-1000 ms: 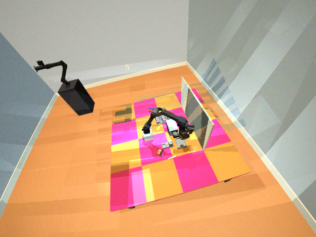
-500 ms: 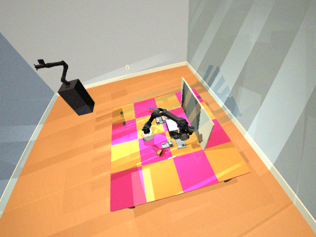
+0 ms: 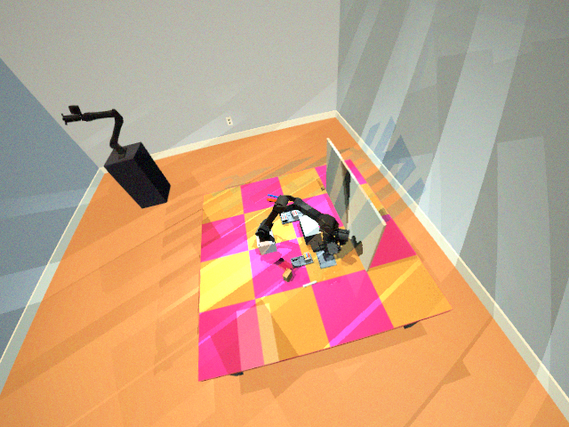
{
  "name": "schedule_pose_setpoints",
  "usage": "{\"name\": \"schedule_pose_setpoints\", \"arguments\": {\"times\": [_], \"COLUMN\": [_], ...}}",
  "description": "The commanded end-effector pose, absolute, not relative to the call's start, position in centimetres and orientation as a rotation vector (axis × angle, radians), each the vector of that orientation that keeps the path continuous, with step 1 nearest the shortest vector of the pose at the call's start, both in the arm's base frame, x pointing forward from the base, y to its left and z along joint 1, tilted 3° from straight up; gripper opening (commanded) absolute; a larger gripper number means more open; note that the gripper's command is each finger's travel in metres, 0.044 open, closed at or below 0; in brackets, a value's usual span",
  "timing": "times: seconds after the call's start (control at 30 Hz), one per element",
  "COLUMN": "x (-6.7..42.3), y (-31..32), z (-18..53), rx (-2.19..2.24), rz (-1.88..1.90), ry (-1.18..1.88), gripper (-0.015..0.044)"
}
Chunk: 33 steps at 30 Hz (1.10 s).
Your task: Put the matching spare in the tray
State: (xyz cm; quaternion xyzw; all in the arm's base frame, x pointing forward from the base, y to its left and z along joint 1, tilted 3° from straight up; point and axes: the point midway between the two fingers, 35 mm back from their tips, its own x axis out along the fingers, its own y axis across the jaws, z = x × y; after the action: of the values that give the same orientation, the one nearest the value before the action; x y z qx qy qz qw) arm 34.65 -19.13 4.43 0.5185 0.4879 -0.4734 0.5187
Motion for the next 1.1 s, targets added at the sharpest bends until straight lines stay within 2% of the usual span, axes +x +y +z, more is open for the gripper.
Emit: {"name": "schedule_pose_setpoints", "arguments": {"times": [0.0, 1.07], "x": [34.6, 34.5], "y": [-19.0, -18.8], "z": [3.9, 0.3], "rx": [1.246, 1.247], "rz": [-1.139, -1.139], "ry": [1.173, 1.173], "gripper": [0.0, 0.0]}}
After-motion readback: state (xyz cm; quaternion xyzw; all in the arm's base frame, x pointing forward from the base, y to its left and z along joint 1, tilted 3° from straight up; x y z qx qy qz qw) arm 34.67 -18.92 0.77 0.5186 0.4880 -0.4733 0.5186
